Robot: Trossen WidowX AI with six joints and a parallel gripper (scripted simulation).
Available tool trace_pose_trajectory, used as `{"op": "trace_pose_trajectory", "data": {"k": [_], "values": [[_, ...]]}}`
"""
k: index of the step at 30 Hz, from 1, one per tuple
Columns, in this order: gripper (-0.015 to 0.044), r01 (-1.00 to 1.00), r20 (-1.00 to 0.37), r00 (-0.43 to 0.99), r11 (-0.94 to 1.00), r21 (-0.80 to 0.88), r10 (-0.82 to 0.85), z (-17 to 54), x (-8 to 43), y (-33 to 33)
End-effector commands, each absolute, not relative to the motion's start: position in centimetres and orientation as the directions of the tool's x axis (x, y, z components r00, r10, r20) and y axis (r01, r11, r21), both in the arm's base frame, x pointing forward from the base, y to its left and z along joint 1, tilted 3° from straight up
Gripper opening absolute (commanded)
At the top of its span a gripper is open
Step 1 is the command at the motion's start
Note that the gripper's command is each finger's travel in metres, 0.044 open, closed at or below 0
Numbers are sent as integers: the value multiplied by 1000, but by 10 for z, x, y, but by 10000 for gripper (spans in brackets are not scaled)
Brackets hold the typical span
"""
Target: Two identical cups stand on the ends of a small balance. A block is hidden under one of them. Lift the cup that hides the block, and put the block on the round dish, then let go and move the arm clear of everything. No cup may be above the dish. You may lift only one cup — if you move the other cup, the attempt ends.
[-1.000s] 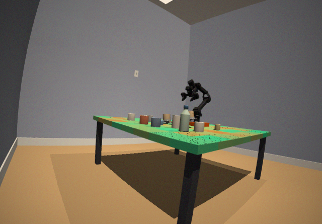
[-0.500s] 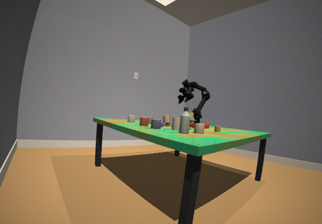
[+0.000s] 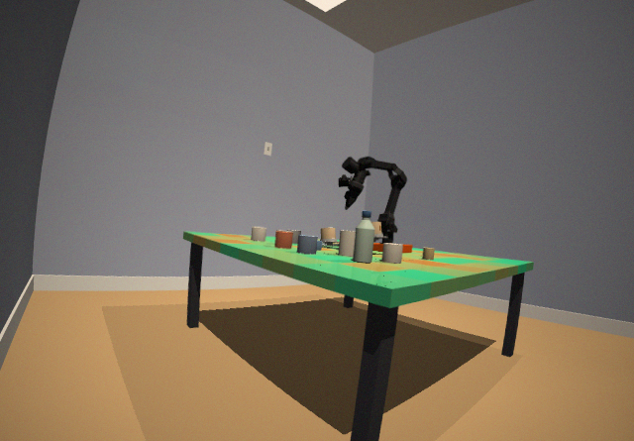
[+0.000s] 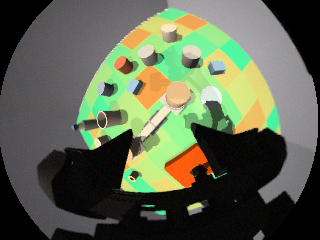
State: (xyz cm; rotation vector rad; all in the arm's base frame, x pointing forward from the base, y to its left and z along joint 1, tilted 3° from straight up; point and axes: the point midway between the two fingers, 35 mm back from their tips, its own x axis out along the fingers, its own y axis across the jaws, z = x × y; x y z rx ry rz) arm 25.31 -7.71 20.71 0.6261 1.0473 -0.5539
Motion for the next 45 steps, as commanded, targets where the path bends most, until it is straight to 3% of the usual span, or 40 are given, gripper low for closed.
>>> {"op": "trace_pose_trajectory", "data": {"k": [1,12,23,45], "values": [[440,768,-930,345,608,202,-126,202,263,-89],[440,945,-978,180,297,141,-109,174,284,-125],[440,999,-997,26,-26,28,-68,139,297,-160],[440,999,-997,24,-31,26,-67,110,298,-163]]}}
